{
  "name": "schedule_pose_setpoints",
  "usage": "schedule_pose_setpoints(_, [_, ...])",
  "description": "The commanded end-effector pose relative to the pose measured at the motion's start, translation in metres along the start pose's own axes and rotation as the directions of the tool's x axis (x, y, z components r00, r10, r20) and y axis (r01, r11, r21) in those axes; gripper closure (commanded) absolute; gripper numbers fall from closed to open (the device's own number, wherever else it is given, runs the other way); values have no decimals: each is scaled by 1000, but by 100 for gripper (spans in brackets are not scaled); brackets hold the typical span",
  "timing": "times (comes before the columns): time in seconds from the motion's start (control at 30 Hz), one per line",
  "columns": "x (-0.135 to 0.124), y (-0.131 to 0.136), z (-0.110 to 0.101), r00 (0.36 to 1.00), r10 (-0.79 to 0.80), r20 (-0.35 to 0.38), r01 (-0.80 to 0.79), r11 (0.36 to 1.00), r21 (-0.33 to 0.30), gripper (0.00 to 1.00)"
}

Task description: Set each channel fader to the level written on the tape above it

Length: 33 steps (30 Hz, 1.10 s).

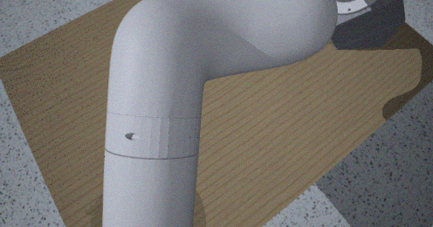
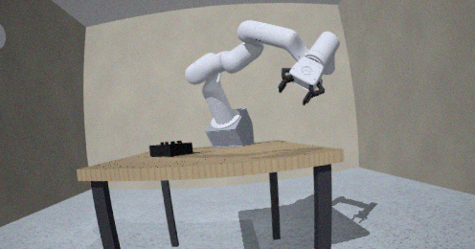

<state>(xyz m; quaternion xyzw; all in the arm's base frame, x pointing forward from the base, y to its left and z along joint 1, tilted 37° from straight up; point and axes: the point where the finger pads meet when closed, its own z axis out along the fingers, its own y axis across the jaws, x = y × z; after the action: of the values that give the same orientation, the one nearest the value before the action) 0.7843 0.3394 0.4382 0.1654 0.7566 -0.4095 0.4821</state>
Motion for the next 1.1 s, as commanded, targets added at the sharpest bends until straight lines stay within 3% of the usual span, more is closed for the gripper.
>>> schedule_pose_setpoints(0.0, [-1, -1, -1, 1000, 2, 1, -2, 1000, -1, 0])
schedule_pose_setpoints(0.67, [-2, -2, 3, 1000, -8, -7, 8, 1000, -3, 0])
schedule_pose_setpoints(0.77, [-2, -6, 19, 998, -47, -37, 47, 999, -15, 0])
schedule_pose_setpoints(0.9, [-2, -24, 63, 980, -157, -121, 150, 987, -62, 0])
schedule_pose_setpoints(1.0, [-1, -31, 78, 970, -194, -149, 183, 980, -82, 0])
schedule_pose_setpoints(1.03, [0, -40, 94, 956, -233, -179, 216, 970, -108, 0])
schedule_pose_setpoints(1.07, [0, -40, 94, 956, -233, -179, 216, 970, -108, 0])
